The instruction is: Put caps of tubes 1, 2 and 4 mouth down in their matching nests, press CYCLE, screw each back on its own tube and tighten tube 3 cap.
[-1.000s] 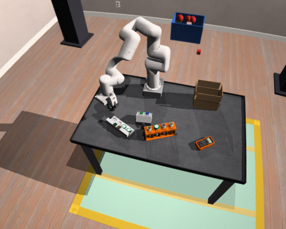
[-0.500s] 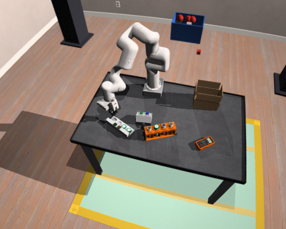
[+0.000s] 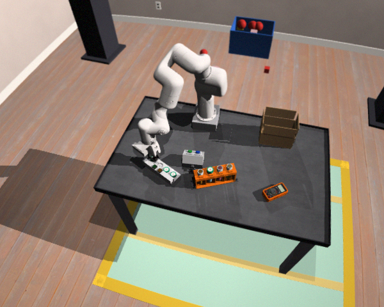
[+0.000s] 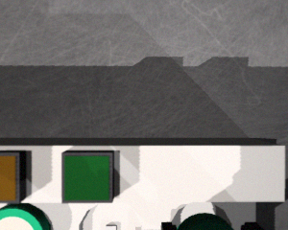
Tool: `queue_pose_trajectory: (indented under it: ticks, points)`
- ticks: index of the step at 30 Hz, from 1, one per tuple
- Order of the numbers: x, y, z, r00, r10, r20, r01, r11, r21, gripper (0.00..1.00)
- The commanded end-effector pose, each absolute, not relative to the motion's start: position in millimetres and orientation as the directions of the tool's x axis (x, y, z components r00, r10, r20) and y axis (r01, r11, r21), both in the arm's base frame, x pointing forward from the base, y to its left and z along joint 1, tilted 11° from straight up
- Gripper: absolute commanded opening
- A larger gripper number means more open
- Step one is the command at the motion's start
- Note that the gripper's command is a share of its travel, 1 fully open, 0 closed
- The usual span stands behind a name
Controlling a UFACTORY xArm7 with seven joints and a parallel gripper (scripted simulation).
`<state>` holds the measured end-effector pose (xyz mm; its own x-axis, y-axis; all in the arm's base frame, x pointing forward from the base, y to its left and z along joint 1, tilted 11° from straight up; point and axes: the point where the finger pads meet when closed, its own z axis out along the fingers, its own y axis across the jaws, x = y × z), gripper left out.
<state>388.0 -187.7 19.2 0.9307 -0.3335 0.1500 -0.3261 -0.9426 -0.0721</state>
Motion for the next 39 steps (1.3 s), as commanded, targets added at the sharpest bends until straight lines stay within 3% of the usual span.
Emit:
queue_pose_trajectory:
  ticks: [1, 39]
  points:
    - [392.7, -189.5, 14.8, 0.929, -0.331, 0.165, -0.321, -0.943, -0.087, 0.00]
    - [390.9, -189.5, 11.7, 0.929, -0.331, 0.165, -0.321, -0.943, -0.087, 0.00]
